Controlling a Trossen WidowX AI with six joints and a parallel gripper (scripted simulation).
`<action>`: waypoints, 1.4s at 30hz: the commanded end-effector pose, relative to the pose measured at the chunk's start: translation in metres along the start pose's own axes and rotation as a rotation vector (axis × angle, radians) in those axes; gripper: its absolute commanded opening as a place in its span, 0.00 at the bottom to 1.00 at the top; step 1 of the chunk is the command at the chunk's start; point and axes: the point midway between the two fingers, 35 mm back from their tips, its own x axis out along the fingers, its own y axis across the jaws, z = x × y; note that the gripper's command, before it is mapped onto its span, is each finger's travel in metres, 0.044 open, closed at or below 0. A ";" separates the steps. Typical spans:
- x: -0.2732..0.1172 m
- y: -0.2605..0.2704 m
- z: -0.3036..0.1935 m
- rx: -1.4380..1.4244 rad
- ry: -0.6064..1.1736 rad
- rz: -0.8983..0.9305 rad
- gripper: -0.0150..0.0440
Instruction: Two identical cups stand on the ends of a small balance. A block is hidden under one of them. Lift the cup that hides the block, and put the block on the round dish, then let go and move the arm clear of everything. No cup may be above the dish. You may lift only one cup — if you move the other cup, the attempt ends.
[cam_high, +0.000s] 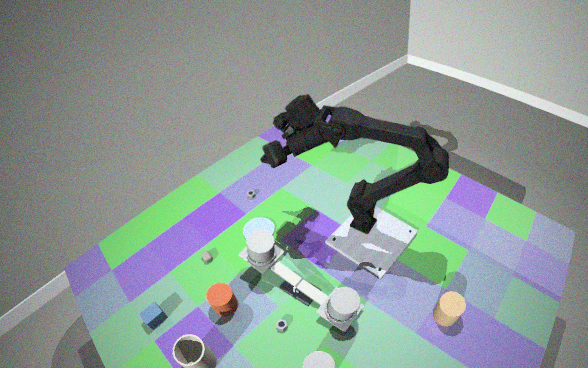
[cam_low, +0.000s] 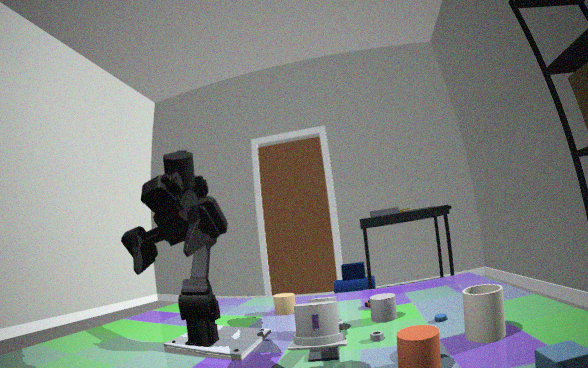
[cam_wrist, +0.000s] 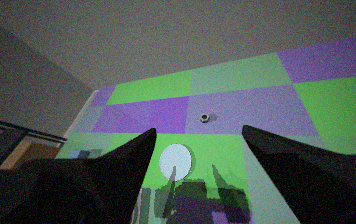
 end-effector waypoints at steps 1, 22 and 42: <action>-0.008 0.015 -0.007 -0.090 0.037 0.067 1.00; -0.065 0.078 -0.069 -0.634 0.239 0.487 1.00; -0.145 0.097 -0.124 -1.105 0.323 0.958 1.00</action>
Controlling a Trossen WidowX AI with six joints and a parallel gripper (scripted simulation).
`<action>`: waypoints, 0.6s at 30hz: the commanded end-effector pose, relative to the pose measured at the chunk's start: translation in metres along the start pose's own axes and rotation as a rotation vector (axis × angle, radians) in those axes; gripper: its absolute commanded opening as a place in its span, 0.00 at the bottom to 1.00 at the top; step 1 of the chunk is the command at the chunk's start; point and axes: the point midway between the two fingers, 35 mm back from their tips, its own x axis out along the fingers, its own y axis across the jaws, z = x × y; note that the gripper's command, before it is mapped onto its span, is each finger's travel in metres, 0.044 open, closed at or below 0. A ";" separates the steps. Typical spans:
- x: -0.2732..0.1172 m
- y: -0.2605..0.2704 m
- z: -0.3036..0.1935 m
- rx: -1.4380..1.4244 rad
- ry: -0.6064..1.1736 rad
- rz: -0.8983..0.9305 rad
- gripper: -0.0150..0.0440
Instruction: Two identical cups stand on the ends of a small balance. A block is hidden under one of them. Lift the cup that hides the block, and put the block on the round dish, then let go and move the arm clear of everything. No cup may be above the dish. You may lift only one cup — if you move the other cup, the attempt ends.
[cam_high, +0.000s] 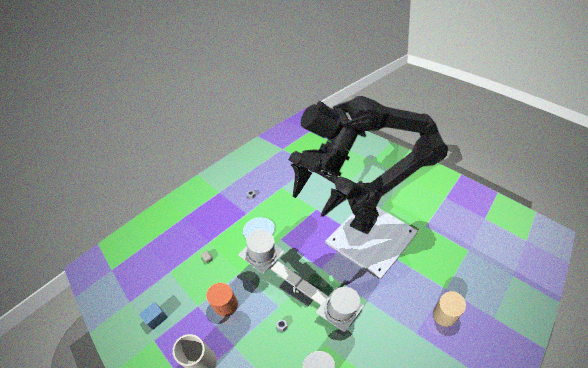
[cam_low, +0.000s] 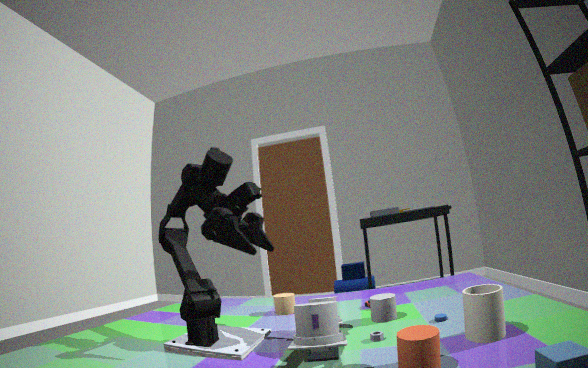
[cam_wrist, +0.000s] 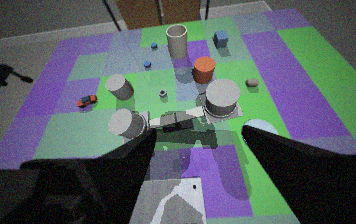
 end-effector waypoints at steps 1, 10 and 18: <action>-0.006 0.017 0.000 -0.090 -0.007 0.072 1.00; -0.004 0.025 0.002 -0.051 0.028 0.123 1.00; 0.012 0.029 0.011 0.134 0.134 0.143 1.00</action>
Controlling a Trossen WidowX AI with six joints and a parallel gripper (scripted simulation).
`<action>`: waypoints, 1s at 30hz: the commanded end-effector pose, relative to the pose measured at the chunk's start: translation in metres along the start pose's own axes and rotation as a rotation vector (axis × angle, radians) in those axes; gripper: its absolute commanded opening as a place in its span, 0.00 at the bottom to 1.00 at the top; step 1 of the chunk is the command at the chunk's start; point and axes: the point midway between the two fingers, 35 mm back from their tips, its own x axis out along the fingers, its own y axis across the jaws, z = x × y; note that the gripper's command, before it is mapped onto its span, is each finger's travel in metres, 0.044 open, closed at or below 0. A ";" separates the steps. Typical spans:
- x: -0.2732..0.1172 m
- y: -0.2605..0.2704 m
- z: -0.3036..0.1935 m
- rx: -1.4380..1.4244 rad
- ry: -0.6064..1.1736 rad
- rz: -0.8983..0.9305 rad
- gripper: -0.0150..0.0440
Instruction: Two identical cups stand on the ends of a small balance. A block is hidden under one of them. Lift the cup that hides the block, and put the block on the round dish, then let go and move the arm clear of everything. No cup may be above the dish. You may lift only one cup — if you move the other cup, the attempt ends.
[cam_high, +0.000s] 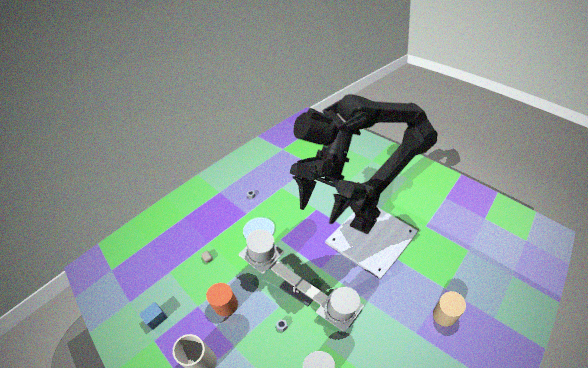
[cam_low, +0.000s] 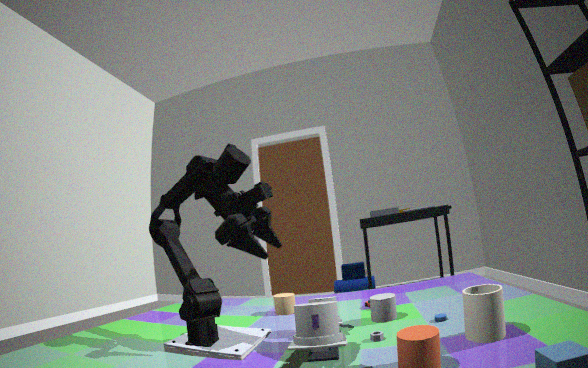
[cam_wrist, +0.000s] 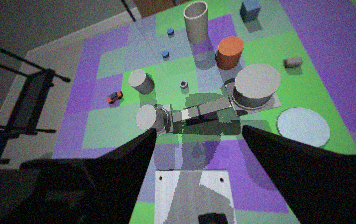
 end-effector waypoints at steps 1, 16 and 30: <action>0.006 0.000 0.007 0.047 0.025 -0.008 1.00; 0.042 0.024 0.018 0.416 0.239 -0.011 1.00; 0.084 0.060 0.019 0.800 0.414 -0.167 1.00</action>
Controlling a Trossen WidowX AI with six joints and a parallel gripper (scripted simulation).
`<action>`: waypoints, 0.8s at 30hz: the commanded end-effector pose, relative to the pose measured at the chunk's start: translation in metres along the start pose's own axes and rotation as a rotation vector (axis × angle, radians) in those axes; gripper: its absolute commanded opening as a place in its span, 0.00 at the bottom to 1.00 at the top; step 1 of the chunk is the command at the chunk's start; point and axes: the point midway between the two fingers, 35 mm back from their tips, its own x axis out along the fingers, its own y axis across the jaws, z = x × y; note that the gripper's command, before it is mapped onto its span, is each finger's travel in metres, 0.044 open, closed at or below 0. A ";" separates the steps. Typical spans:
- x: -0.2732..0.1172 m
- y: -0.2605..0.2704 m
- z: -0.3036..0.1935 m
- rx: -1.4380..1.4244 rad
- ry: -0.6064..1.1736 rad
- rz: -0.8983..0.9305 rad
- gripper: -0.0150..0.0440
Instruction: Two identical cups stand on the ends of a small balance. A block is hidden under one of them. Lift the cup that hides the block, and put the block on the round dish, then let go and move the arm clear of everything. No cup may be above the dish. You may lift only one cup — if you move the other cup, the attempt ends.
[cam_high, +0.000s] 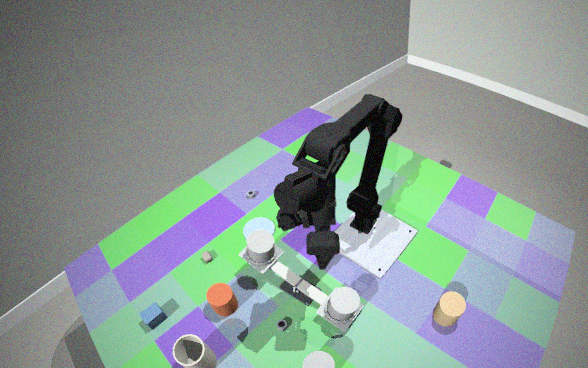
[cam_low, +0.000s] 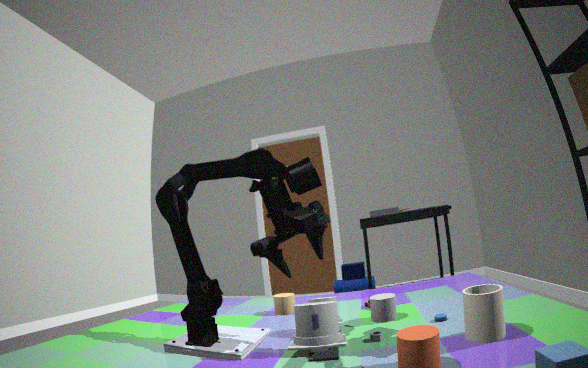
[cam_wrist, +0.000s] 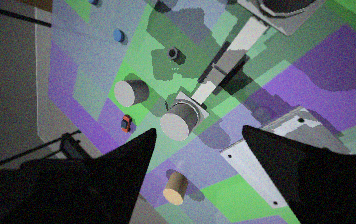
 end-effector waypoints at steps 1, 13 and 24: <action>0.011 0.011 -0.005 0.085 0.021 -0.039 1.00; 0.050 0.040 -0.029 0.422 0.017 -0.206 1.00; 0.076 0.056 -0.049 0.653 -0.063 -0.312 1.00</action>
